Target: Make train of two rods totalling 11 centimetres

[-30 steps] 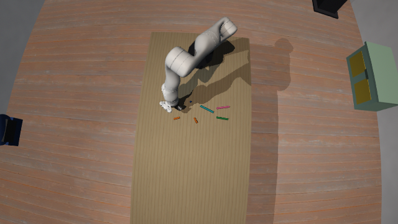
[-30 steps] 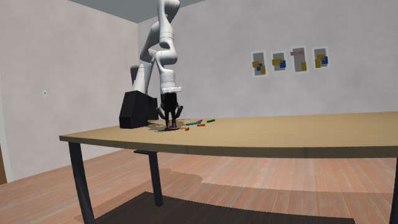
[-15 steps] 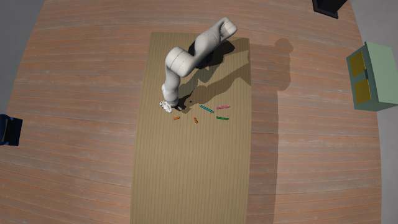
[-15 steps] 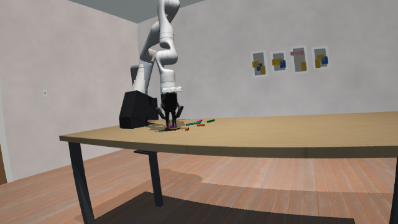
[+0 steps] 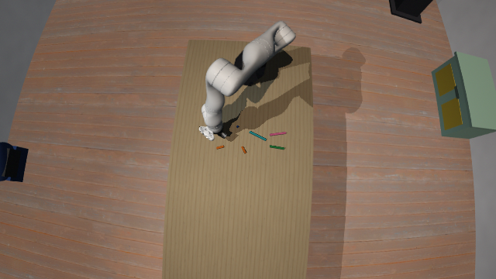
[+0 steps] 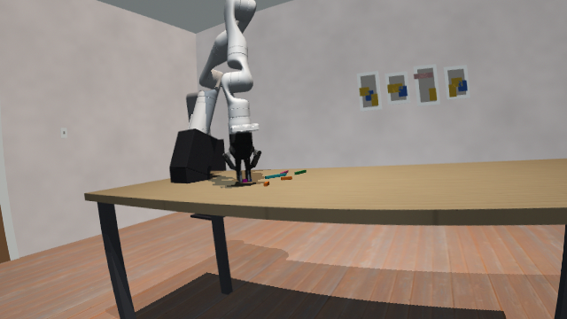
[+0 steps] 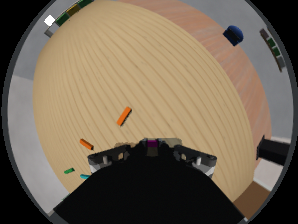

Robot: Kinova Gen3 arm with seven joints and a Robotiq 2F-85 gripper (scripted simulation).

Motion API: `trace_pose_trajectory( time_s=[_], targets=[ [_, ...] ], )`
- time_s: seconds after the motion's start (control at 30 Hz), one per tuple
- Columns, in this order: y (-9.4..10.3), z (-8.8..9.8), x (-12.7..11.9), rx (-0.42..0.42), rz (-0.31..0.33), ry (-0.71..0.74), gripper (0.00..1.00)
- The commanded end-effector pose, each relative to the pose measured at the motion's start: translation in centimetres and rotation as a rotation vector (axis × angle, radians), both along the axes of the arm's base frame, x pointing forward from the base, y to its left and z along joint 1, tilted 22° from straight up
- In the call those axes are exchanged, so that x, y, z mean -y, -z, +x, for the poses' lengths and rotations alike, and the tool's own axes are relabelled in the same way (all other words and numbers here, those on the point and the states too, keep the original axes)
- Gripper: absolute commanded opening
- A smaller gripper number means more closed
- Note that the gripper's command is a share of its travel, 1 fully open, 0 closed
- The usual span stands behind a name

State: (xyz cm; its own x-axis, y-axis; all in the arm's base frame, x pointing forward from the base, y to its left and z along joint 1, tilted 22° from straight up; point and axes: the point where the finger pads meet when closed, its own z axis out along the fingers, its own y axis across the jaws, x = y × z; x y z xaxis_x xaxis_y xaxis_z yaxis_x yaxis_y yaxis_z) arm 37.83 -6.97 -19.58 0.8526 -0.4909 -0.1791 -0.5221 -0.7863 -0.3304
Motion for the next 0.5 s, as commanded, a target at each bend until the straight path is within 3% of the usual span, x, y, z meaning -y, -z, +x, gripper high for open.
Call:
trace_pose_trajectory(
  time_s=[0.0,0.47],
  targets=[
    [0.0,0.12,0.15,0.009,-0.006,-0.011,0.15],
    [-0.05,-0.07,0.0,0.009,-0.006,-0.014,0.15]
  ],
)
